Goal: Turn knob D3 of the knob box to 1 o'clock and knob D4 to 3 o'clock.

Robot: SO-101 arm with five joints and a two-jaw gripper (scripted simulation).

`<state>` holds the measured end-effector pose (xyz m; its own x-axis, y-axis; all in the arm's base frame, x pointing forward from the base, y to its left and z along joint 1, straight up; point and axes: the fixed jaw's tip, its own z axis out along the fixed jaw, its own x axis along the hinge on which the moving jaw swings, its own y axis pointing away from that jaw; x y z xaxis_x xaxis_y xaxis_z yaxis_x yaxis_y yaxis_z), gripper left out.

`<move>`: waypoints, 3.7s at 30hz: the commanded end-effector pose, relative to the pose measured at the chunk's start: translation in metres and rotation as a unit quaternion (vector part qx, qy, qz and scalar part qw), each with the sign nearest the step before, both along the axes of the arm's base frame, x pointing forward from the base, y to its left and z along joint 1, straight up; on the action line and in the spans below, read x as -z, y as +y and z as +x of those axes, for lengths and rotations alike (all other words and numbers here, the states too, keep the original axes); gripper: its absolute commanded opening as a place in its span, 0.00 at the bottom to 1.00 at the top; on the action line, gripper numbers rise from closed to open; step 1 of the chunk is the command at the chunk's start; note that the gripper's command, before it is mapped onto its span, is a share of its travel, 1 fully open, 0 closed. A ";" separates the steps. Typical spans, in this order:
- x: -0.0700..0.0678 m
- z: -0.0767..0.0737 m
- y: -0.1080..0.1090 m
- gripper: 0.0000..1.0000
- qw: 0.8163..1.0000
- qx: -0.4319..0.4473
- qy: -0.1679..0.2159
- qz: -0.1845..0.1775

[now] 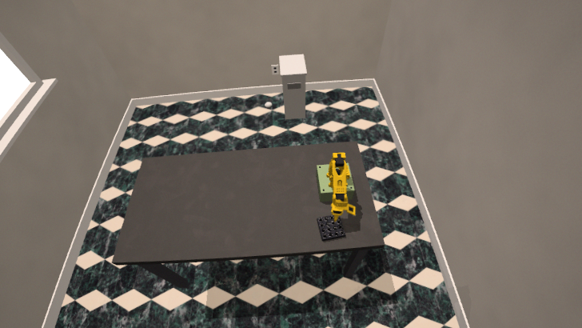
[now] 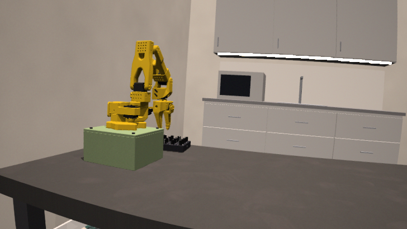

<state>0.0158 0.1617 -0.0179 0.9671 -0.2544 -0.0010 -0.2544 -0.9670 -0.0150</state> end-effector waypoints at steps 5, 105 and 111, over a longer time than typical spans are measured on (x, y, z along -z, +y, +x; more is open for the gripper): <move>0.001 -0.002 0.000 0.19 0.991 -0.137 0.000 -0.006; 0.009 -0.007 0.022 0.10 0.855 -0.519 -0.004 -0.006; 0.014 -0.007 0.022 0.10 0.855 -0.519 -0.004 -0.006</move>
